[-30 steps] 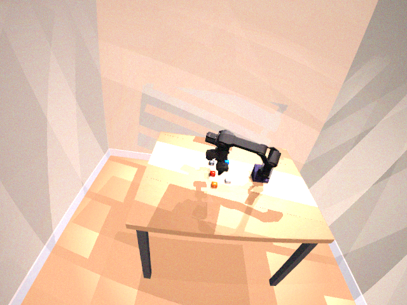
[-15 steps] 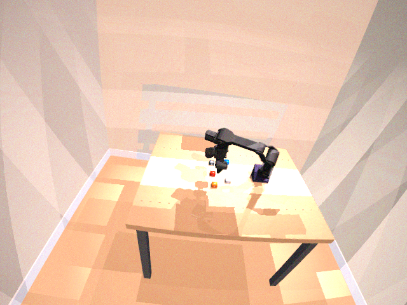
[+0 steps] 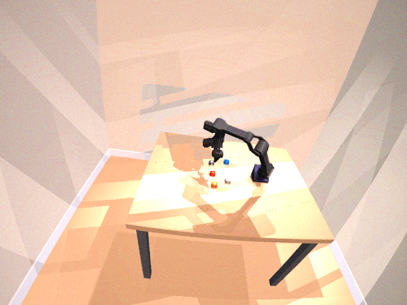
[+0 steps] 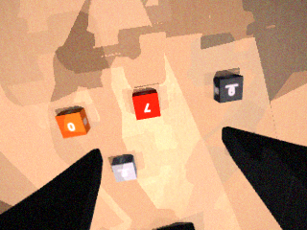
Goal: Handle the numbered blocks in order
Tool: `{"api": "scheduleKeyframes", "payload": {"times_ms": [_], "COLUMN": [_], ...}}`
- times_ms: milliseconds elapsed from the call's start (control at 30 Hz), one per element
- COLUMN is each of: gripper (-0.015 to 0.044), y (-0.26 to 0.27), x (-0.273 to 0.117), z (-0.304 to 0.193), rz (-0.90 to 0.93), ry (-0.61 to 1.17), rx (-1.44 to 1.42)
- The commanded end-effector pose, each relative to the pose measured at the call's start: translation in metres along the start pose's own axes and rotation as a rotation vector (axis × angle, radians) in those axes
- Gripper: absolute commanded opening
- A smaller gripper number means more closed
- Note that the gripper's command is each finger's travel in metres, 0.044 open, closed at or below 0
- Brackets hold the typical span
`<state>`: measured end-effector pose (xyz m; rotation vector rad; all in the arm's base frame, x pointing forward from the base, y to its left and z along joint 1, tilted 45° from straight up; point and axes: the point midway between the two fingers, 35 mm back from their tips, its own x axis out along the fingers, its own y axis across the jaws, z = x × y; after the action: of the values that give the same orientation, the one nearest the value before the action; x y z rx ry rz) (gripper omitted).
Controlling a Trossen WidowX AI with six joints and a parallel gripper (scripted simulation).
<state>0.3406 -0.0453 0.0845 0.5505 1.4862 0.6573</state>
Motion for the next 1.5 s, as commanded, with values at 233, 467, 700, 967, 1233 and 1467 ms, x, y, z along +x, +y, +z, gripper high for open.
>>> {"api": "scheduleKeyframes", "payload": {"times_ms": [233, 467, 700, 967, 1233, 1467], "gripper": [0.04, 0.04, 0.04, 0.04, 0.04, 0.04], "y": [0.0, -0.011, -0.098, -0.098, -0.098, -0.098], "x": [0.001, 0.0, 0.0, 0.0, 0.0, 0.0], "z": [0.0, 0.002, 0.002, 0.002, 0.002, 0.002], "rz": [-0.002, -0.003, -0.008, -0.008, -0.008, -0.008], "ry": [0.002, 0.002, 0.001, 0.001, 0.001, 0.001], "rx": [-0.008, -0.008, -0.009, -0.009, -0.009, -0.009]}}
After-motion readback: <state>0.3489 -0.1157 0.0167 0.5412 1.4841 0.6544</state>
